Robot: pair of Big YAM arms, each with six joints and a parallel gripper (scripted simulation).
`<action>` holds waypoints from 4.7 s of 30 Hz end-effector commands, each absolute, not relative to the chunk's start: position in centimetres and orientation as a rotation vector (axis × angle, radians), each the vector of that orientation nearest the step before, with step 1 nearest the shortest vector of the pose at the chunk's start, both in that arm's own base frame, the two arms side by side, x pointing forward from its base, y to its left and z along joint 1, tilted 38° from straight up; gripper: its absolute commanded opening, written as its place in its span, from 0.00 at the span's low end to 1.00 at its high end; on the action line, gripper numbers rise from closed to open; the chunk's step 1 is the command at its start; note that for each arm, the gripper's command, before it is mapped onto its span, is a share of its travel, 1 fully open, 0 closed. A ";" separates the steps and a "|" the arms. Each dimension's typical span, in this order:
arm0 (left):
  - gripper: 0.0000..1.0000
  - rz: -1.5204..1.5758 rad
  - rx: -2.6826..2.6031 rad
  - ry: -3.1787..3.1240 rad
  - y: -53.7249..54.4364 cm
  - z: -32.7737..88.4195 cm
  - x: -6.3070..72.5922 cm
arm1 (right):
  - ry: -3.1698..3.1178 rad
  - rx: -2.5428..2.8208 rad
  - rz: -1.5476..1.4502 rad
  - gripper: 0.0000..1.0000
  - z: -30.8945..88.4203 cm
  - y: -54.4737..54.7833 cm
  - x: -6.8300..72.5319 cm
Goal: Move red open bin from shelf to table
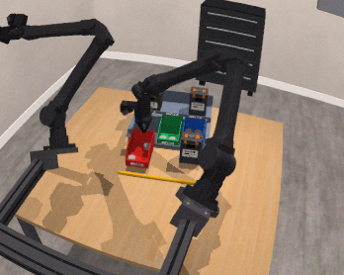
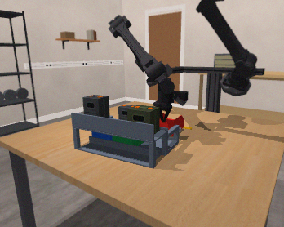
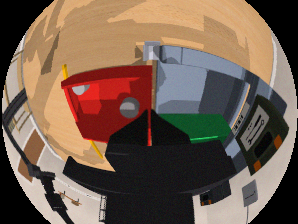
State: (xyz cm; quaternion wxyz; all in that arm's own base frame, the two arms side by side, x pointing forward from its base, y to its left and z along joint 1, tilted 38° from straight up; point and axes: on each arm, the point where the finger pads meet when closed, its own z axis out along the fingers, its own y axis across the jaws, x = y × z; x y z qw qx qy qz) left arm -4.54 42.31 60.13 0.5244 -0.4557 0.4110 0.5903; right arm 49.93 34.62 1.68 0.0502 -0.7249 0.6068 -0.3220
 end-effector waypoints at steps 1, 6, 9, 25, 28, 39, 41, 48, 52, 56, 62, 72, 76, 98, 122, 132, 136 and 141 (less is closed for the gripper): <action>1.00 1.435 -1.057 0.938 40.9 63.9 -4.8 | 1.782 -2.158 -0.959 0.00 5.1 37.6 48.9; 1.00 1.435 -1.057 0.938 40.9 63.9 -4.8 | 1.780 -2.144 -0.956 0.00 5.4 37.8 49.0; 1.00 1.435 -1.057 0.938 40.9 63.9 -4.8 | 1.780 -2.157 -0.959 0.00 5.2 37.6 48.8; 1.00 1.435 -1.057 0.938 40.9 63.9 -4.8 | 1.778 -2.153 -0.957 0.00 5.3 37.7 48.9; 1.00 1.435 -1.057 0.938 40.9 63.9 -4.8 | 1.777 -2.147 -0.956 0.00 5.1 37.7 48.9; 1.00 1.435 -1.057 0.938 40.9 63.9 -4.8 | 1.776 -2.148 -0.956 0.00 5.2 37.7 48.9; 1.00 1.435 -1.057 0.938 40.9 63.9 -4.8 | 1.776 -2.148 -0.956 0.00 5.2 37.7 48.9; 1.00 1.435 -1.057 0.938 40.9 63.9 -4.8 | 1.775 -2.148 -0.955 0.00 5.1 37.7 48.9; 1.00 1.435 -1.057 0.938 40.9 63.9 -4.8 | 1.774 -2.145 -0.955 0.00 5.0 37.7 49.0; 1.00 1.435 -1.057 0.938 40.9 63.9 -4.8 | 1.775 -2.152 -0.956 0.00 4.9 37.6 48.9; 1.00 1.435 -1.057 0.938 40.9 63.9 -4.8 | 1.771 -2.136 -0.953 0.00 5.5 38.0 49.3; 1.00 1.435 -1.057 0.938 40.9 63.9 -4.8 | 1.769 -2.132 -0.951 0.00 5.6 38.2 49.5; 1.00 1.435 -1.057 0.938 40.9 63.9 -4.8 | 1.769 -2.133 -0.952 0.00 5.6 38.2 49.5; 1.00 1.435 -1.057 0.938 40.9 63.9 -4.8 | 1.766 -2.129 -0.950 0.00 5.8 38.4 49.7; 1.00 1.435 -1.057 0.938 40.9 63.9 -4.8 | 1.760 -2.138 -0.951 0.00 5.2 38.1 50.0; 1.00 1.435 -1.057 0.938 40.9 63.9 -4.8 | 1.760 -2.137 -0.951 0.00 4.8 38.0 50.2; 1.00 1.435 -1.057 0.938 40.9 63.9 -4.8 | 1.759 -2.139 -0.951 0.00 4.6 38.0 50.3; 1.00 1.435 -1.057 0.938 40.9 63.9 -4.8 | 1.778 -2.148 -0.957 0.00 3.4 37.2 50.8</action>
